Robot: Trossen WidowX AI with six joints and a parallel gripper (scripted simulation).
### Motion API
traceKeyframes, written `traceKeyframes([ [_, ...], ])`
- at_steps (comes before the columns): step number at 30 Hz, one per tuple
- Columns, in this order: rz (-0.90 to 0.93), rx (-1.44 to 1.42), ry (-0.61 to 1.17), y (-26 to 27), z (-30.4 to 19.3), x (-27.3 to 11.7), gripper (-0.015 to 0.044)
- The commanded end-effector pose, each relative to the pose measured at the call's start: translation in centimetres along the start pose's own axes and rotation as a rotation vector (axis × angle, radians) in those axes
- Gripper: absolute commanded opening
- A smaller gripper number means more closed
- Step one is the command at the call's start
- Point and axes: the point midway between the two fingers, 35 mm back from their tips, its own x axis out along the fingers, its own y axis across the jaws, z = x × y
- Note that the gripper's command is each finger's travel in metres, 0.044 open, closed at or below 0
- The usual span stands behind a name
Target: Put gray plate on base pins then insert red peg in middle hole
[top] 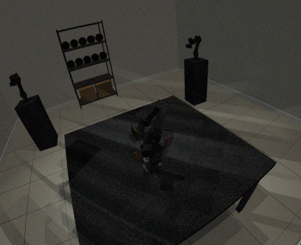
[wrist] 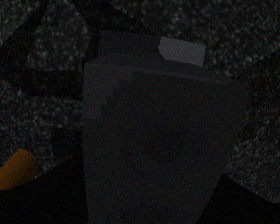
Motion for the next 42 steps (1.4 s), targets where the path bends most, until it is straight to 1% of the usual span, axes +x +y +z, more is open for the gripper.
traceKeyframes([
  [1,-0.007,0.007,-0.001,0.0,-0.1,0.2,0.0],
  [15,-0.007,0.007,-0.002,-0.1,-0.1,2.3,0.0],
  [26,-0.003,-0.001,-0.001,-0.1,0.0,2.4,0.0],
  [42,-0.003,-0.001,-0.001,-0.1,0.0,2.4,0.042],
])
